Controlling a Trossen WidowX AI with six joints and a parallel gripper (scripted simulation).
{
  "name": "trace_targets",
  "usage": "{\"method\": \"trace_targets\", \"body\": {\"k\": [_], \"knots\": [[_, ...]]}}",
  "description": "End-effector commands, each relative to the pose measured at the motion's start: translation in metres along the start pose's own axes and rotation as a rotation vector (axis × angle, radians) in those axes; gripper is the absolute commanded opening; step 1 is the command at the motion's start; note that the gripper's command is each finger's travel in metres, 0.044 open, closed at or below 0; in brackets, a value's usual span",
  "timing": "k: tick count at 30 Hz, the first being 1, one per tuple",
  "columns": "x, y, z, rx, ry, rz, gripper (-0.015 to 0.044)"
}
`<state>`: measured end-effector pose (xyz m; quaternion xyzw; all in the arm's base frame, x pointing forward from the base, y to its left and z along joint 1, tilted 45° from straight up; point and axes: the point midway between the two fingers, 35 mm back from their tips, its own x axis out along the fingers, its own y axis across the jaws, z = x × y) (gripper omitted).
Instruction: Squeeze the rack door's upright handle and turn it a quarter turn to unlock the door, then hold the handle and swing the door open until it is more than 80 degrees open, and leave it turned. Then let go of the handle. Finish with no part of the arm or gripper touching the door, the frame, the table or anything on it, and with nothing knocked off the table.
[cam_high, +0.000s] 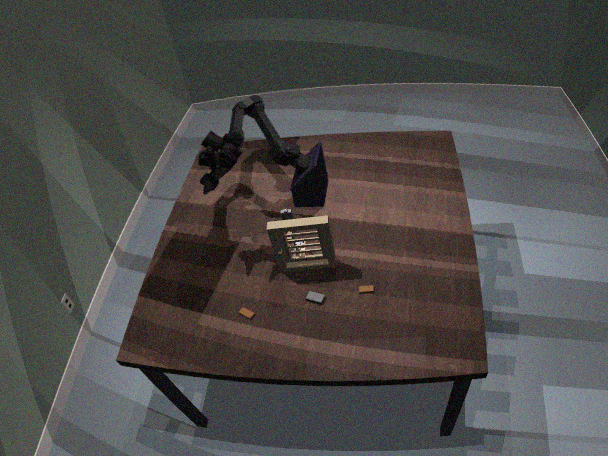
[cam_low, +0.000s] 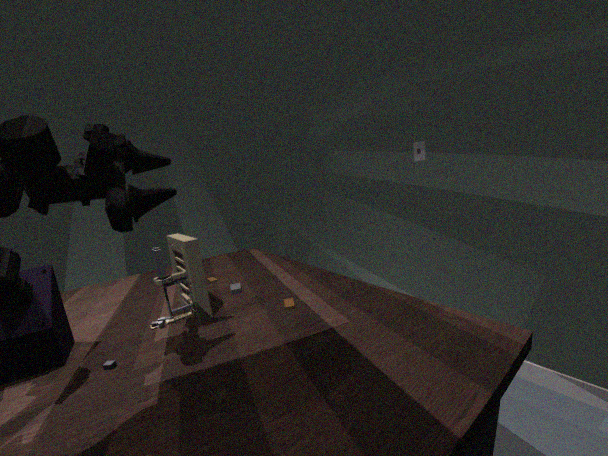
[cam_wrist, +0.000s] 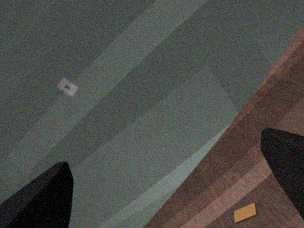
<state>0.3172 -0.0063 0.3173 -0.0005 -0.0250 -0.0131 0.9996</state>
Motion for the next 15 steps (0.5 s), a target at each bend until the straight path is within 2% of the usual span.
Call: {"method": "trace_targets", "body": {"k": [1, 4, 15], "knots": [[0.0, 0.0, 0.0, 0.001, 0.002, 0.0, 0.0374], [0.004, 0.002, -0.007, 0.008, 0.038, -0.002, 0.0295], [0.031, 0.019, -0.062, 0.043, 0.345, -0.024, 0.029]]}}
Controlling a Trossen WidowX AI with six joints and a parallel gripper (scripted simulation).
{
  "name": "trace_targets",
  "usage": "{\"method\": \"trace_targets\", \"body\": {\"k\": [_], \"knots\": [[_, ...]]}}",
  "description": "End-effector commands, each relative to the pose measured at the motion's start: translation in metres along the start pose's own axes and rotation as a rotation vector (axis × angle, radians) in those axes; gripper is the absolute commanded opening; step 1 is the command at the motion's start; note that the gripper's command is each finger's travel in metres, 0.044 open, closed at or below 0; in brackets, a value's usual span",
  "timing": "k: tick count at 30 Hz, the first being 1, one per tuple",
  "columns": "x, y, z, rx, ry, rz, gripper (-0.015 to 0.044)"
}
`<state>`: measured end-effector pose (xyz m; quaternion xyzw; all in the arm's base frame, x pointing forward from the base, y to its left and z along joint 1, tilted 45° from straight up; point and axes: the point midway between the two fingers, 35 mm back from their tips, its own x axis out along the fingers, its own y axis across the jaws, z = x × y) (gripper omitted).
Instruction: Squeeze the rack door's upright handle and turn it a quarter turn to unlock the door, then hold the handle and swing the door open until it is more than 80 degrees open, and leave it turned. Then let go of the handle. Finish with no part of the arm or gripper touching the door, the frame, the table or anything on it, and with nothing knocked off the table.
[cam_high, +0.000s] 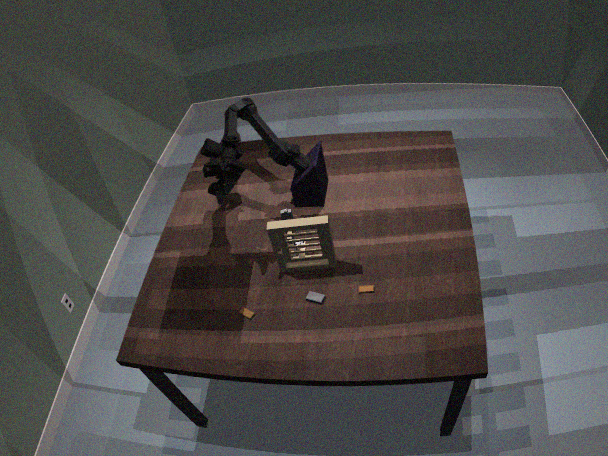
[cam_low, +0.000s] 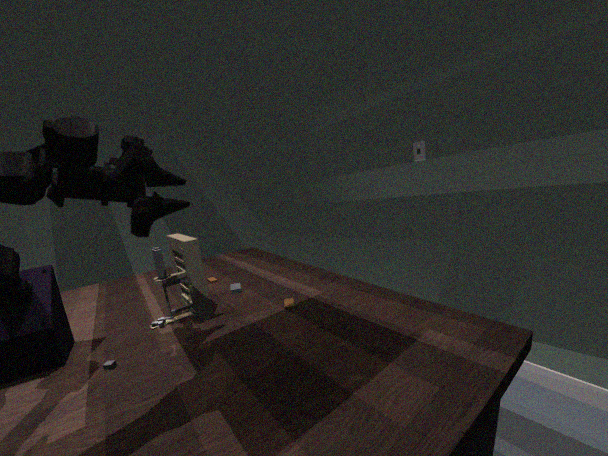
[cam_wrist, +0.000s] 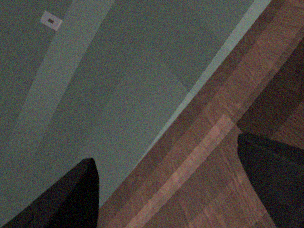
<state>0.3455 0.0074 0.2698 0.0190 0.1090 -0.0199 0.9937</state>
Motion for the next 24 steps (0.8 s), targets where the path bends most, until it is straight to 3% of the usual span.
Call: {"method": "trace_targets", "body": {"k": [1, 24], "knots": [[0.011, 0.006, -0.016, 0.01, 0.104, -0.013, 0.029], [0.035, 0.037, -0.118, -0.097, 0.711, -0.175, 0.029]]}}
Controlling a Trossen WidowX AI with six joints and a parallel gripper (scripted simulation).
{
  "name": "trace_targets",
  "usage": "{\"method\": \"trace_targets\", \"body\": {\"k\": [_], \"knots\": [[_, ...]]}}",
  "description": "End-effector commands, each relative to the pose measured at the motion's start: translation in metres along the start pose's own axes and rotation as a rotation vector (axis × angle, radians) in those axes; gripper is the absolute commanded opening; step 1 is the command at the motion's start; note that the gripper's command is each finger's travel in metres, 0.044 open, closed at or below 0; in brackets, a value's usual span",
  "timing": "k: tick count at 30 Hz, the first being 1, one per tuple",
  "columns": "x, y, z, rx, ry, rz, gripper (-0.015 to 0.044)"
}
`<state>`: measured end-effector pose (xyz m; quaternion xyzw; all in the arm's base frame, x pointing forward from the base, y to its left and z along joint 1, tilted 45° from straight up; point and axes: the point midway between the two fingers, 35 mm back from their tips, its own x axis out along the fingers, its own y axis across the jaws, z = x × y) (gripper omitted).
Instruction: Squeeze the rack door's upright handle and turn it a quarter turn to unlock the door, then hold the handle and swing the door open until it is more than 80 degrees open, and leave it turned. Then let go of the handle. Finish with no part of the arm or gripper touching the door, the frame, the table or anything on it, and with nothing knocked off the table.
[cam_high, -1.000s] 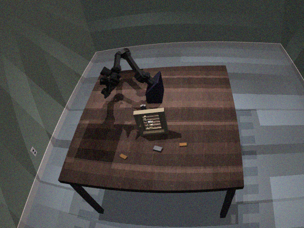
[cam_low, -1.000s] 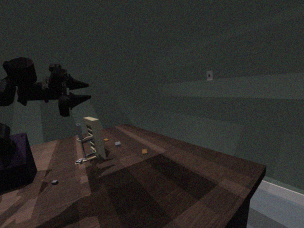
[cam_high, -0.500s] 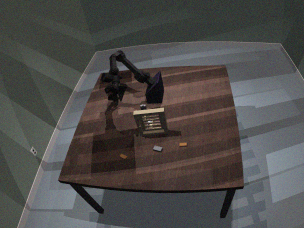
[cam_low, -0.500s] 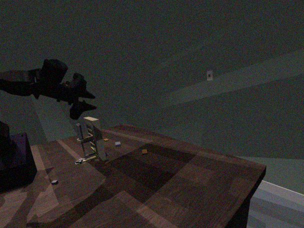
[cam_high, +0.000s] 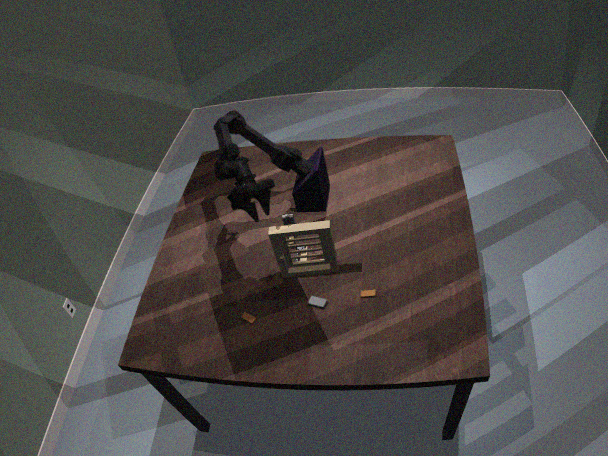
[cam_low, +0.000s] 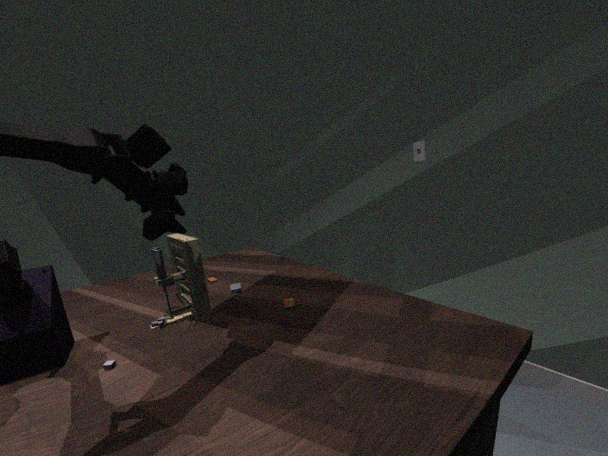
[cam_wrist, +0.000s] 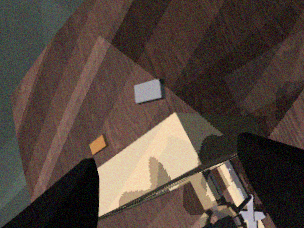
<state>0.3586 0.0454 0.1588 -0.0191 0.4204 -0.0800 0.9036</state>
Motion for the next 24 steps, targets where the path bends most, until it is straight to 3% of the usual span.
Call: {"method": "trace_targets", "body": {"k": [1, 24], "knots": [[0.007, 0.005, -0.012, -0.027, 0.088, -0.045, 0.029], [0.019, 0.026, -0.072, -0.326, 0.513, -0.384, 0.029]]}}
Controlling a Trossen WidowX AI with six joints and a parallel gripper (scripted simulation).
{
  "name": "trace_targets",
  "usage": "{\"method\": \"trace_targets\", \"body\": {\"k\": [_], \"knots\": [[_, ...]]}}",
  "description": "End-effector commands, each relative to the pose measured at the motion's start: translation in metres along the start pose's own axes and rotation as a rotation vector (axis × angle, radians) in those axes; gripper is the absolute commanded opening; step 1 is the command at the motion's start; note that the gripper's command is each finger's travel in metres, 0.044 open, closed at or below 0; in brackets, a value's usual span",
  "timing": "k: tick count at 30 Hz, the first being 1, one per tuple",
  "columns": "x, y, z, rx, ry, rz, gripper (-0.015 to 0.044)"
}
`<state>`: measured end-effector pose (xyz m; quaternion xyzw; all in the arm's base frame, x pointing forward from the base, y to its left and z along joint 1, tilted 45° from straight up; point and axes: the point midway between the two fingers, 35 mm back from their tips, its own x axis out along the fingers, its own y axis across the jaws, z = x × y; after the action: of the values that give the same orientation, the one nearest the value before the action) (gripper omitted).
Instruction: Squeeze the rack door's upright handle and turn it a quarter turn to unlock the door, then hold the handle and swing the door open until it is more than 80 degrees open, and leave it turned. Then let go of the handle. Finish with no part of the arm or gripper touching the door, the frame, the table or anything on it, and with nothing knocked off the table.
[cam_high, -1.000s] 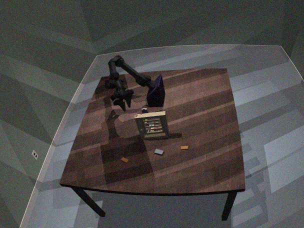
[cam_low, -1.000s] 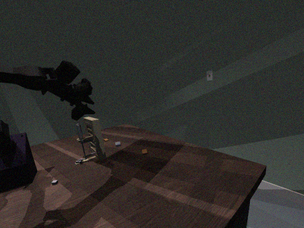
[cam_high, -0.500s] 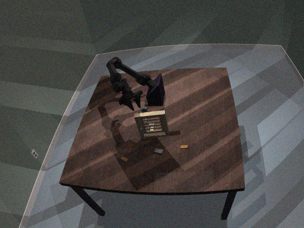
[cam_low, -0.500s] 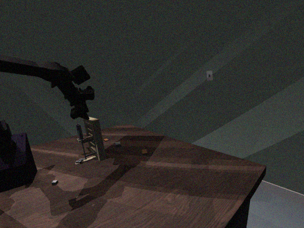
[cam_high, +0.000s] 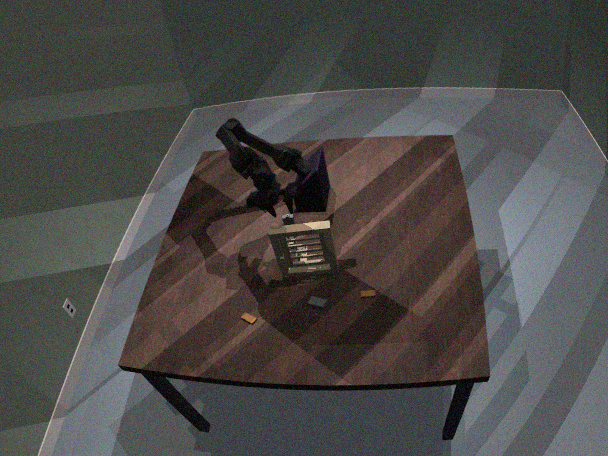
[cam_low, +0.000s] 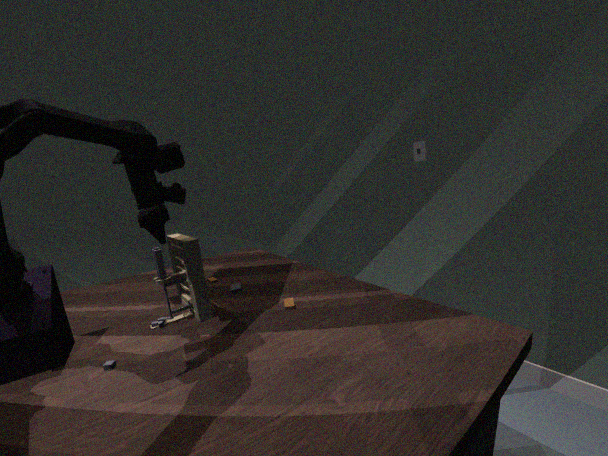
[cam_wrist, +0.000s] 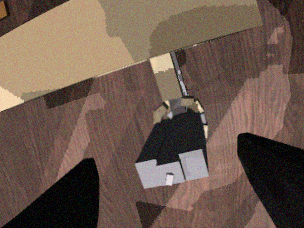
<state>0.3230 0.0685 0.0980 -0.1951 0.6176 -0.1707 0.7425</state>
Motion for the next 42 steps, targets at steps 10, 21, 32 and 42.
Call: {"method": "trace_targets", "body": {"k": [10, 21, 32, 42], "knots": [[-0.001, 0.012, -0.015, -0.182, 0.148, -0.233, 0.029], [0.009, 0.01, -0.015, -0.185, 0.149, -0.235, 0.029], [0.027, 0.006, -0.017, -0.185, 0.149, -0.235, 0.029], [0.042, 0.002, -0.019, -0.184, 0.148, -0.236, 0.029]]}}
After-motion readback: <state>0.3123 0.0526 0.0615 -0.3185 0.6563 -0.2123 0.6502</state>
